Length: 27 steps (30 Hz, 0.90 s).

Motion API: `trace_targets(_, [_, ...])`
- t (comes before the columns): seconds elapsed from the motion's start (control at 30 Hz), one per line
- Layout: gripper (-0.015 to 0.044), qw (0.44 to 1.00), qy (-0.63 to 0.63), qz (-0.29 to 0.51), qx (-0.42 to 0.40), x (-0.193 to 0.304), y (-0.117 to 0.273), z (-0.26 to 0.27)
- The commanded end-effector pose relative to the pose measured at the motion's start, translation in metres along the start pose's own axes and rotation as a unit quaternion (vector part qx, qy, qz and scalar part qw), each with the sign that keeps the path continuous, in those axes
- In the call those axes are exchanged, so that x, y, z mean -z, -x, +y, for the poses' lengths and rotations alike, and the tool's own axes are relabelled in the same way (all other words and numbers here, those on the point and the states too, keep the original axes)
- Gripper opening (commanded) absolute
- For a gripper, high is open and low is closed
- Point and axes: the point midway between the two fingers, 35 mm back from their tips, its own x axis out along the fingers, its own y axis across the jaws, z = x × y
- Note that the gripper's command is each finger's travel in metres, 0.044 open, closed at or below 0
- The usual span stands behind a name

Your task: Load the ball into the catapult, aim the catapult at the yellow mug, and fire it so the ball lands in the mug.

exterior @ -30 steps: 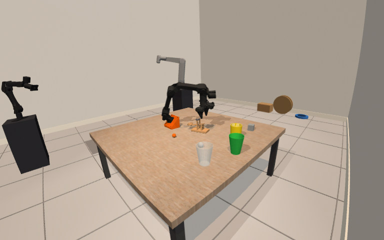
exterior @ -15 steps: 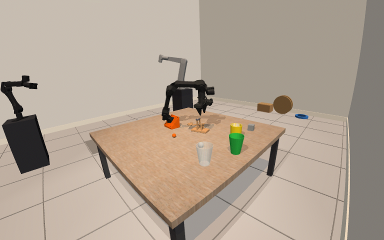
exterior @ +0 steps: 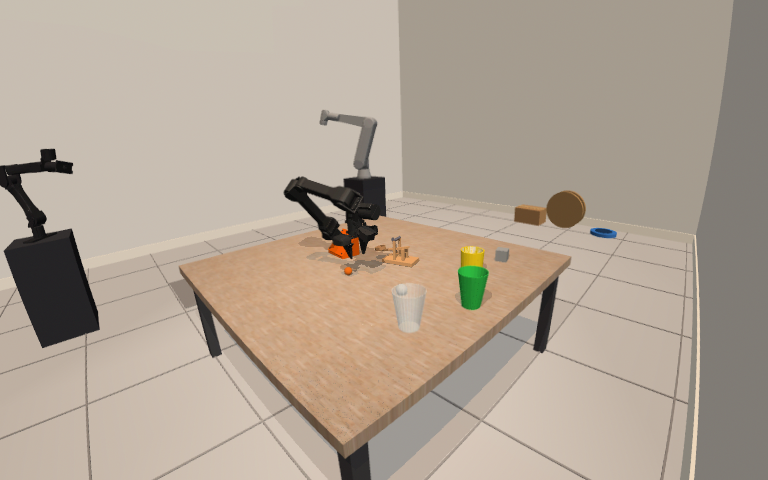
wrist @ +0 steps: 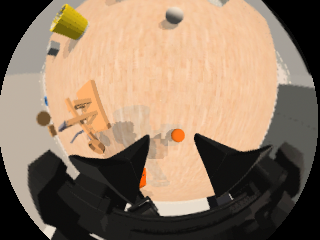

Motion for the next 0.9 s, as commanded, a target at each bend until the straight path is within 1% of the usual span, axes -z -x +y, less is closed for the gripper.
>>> trace_targets(0.0, [0.03,1.0,-0.021,0.003,0.011,0.034,-0.016,-0.023])
trace_targets(0.2, [0.03,1.0,-0.022,0.003,0.012,0.036,-0.018,-0.023])
trace_targets(0.3, [0.03,1.0,-0.022,0.003,0.012,0.036,-0.031,-0.023])
trace_targets(0.87, [0.03,1.0,-0.022,0.003,0.012,0.036,-0.056,-0.023])
